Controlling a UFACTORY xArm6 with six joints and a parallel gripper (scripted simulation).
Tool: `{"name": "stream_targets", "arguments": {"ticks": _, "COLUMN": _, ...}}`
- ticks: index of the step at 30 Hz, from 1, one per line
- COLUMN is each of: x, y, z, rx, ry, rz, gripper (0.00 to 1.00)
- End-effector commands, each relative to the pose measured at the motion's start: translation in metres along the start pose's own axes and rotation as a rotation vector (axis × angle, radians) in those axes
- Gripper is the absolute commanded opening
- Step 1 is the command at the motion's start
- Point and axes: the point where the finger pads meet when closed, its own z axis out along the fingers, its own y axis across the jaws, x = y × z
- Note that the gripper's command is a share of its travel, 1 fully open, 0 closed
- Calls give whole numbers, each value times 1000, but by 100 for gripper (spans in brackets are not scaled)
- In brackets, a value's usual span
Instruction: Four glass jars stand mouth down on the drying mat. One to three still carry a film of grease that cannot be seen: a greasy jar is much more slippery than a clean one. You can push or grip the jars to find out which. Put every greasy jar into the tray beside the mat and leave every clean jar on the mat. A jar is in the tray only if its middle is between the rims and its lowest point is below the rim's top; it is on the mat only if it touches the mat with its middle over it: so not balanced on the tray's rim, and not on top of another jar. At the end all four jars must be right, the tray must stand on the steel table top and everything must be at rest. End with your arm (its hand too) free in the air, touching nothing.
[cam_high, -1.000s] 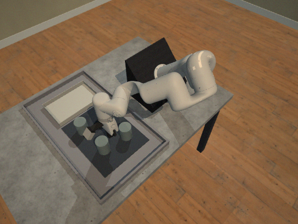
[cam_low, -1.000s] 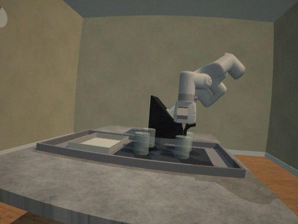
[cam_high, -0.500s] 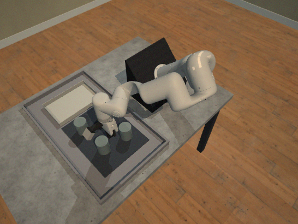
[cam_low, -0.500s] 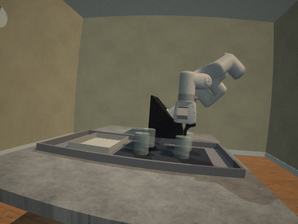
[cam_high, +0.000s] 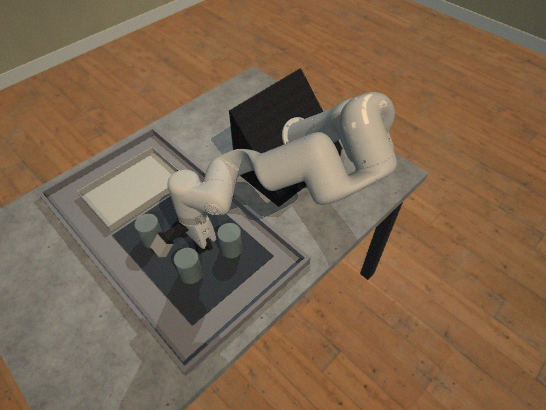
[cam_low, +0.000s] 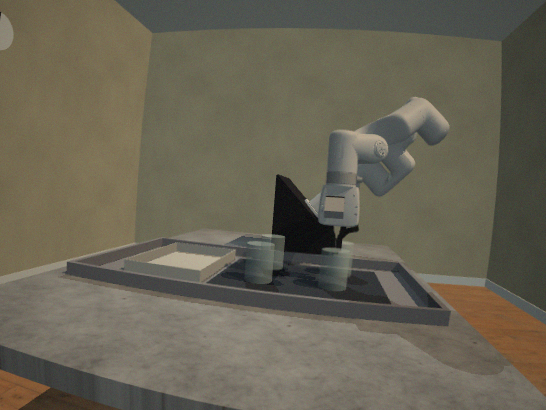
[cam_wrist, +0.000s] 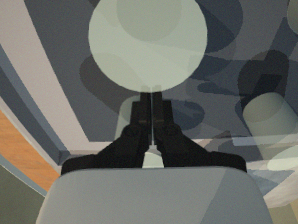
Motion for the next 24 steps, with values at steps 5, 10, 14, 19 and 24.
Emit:
{"name": "stream_targets", "arguments": {"ticks": 5, "x": 2, "y": 0, "z": -1, "rx": -1, "ry": 3, "rz": -1, "gripper": 0}}
{"name": "stream_targets", "arguments": {"ticks": 10, "x": 3, "y": 0, "z": -1, "rx": -1, "ry": 3, "rz": -1, "gripper": 0}}
{"name": "stream_targets", "arguments": {"ticks": 14, "x": 3, "y": 0, "z": -1, "rx": -1, "ry": 3, "rz": -1, "gripper": 0}}
{"name": "stream_targets", "arguments": {"ticks": 19, "x": 4, "y": 0, "z": -1, "rx": -1, "ry": 3, "rz": -1, "gripper": 0}}
{"name": "stream_targets", "arguments": {"ticks": 24, "x": 5, "y": 0, "z": -1, "rx": -1, "ry": 3, "rz": -1, "gripper": 0}}
